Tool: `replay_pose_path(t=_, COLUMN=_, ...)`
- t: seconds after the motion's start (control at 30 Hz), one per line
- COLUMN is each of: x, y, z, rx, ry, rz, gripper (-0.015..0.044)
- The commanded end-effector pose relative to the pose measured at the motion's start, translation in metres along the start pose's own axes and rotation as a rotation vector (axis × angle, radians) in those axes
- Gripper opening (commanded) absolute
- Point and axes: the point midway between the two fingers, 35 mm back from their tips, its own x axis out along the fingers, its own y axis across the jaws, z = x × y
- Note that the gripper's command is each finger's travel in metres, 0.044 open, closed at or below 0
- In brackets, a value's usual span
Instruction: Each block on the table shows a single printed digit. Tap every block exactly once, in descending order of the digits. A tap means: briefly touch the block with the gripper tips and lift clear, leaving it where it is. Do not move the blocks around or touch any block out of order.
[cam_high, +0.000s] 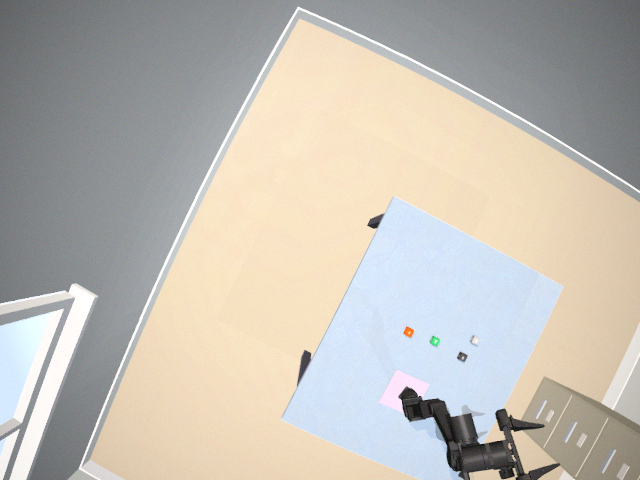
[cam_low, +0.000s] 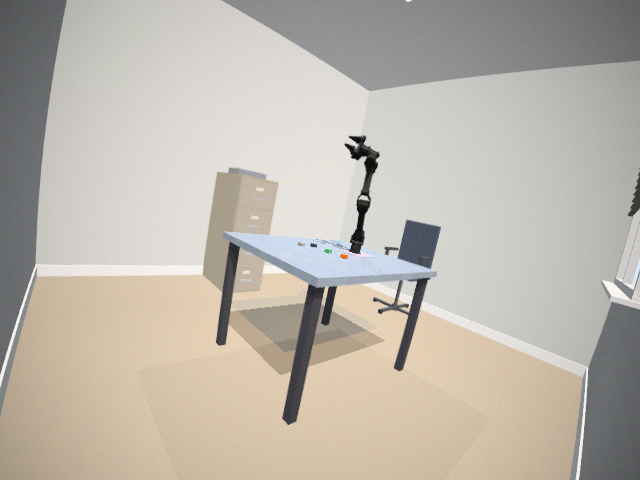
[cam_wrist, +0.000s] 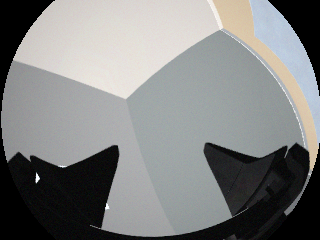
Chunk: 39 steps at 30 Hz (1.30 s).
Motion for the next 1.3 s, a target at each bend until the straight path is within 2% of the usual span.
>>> replay_pose_path(t=0.0, x=-0.001, y=0.001, z=0.0, rx=0.011, ry=0.004, rz=0.0, gripper=0.04)
replay_pose_path(t=0.1, x=-0.011, y=0.021, z=0.003, rx=0.163, ry=0.053, rz=0.0, gripper=0.04)
replay_pose_path(t=0.3, x=-0.032, y=0.088, z=0.024, rx=0.683, ry=0.218, rz=0.001, gripper=0.04)
replay_pose_path(t=0.47, x=-0.032, y=0.143, z=0.072, rx=1.198, ry=0.322, rz=0.002, gripper=0.04)
replay_pose_path(t=0.67, x=-0.001, y=0.173, z=0.16, rx=1.82, ry=0.328, rz=0.024, gripper=0.04)
replay_pose_path(t=0.8, x=0.029, y=0.163, z=0.219, rx=2.175, ry=0.253, rz=0.064, gripper=0.04)
replay_pose_path(t=0.97, x=0.068, y=0.121, z=0.286, rx=2.556, ry=0.076, rz=0.159, gripper=0.04)
replay_pose_path(t=1.27, x=0.113, y=-0.01, z=0.368, rx=2.998, ry=-0.452, rz=0.477, gripper=0.04)
